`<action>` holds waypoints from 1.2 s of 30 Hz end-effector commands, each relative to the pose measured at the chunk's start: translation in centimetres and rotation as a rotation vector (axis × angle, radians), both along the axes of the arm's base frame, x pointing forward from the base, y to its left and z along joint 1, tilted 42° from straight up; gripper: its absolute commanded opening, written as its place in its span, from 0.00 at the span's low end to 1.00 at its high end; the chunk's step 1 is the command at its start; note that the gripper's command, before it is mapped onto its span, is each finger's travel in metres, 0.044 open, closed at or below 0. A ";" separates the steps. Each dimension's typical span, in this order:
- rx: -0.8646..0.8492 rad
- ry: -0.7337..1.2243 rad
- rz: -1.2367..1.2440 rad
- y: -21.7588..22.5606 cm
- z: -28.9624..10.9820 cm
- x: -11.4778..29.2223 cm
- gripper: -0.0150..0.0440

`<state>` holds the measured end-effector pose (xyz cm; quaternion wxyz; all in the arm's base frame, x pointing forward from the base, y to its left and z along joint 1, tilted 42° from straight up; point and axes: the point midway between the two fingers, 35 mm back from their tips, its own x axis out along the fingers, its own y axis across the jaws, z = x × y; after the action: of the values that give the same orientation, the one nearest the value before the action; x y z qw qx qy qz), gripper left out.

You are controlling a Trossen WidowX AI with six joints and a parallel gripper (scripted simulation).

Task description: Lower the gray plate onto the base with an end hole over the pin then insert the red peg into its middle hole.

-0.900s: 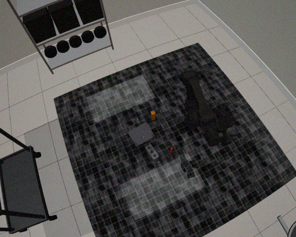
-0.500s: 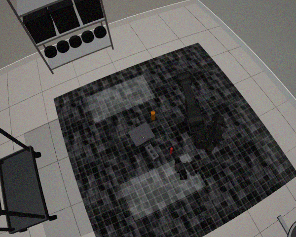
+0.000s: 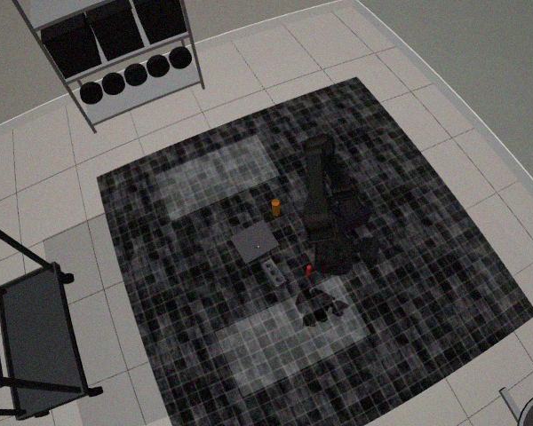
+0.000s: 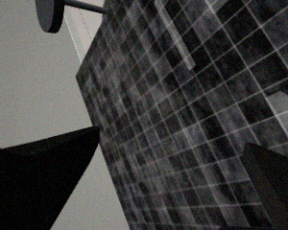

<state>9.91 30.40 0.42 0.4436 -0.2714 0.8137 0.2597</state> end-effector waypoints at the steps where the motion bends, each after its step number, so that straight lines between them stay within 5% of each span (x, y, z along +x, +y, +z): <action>1: -0.327 -0.340 -0.492 -2.6 -0.2 7.2 1.00; 12: -0.611 -0.834 -1.181 -7.1 1.0 15.5 1.00; 22: -0.676 -1.290 -1.805 -11.6 3.2 21.8 1.00; 36: -0.673 -1.312 -1.836 -12.4 2.7 22.3 1.00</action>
<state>31.98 18.50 3.81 0.7034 0.2304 0.3538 -0.5717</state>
